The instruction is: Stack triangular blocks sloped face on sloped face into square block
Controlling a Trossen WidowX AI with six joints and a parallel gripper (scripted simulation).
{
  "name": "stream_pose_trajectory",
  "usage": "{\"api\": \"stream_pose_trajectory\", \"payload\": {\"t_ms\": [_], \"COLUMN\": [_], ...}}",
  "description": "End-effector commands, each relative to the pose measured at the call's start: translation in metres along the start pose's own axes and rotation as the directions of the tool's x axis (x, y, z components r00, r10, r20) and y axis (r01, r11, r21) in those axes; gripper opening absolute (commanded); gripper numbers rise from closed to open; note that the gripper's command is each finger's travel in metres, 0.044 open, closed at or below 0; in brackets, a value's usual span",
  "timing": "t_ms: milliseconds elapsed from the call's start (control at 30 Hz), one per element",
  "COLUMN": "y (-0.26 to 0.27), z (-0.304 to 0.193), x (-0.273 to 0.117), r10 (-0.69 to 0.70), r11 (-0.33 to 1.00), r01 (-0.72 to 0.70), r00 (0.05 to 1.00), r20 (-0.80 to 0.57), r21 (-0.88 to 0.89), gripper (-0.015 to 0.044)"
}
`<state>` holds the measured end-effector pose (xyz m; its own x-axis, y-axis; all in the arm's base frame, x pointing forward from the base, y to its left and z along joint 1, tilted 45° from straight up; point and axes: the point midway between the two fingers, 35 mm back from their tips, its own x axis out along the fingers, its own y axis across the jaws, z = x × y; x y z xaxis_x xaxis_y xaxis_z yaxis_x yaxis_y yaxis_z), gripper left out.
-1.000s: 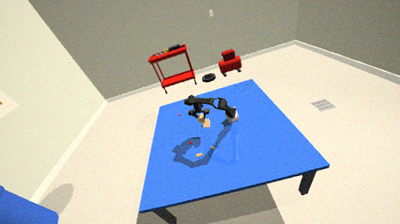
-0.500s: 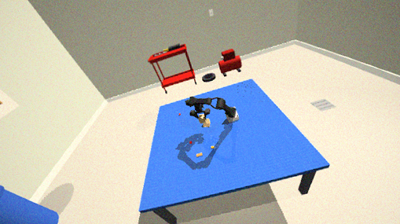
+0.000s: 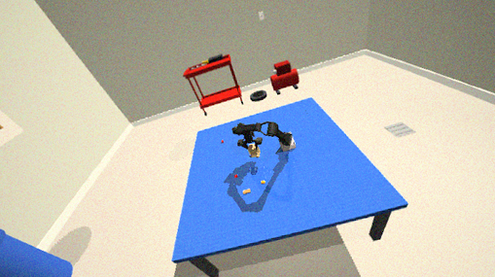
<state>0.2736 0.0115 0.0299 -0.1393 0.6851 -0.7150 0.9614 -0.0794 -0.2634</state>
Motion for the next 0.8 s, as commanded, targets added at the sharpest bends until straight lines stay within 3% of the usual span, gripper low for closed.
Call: {"api": "stream_pose_trajectory", "payload": {"t_ms": [0, 767], "y": [0.0, 0.0], "z": [0.002, 0.012], "x": [0.009, 0.029], "r10": [0.002, 0.002], "r11": [1.0, 1.0], "r01": [-0.002, -0.002], "r00": [1.0, 1.0], "r20": [-0.003, -0.01], "r21": [0.001, -0.004], "gripper": [0.0, 0.0]}}
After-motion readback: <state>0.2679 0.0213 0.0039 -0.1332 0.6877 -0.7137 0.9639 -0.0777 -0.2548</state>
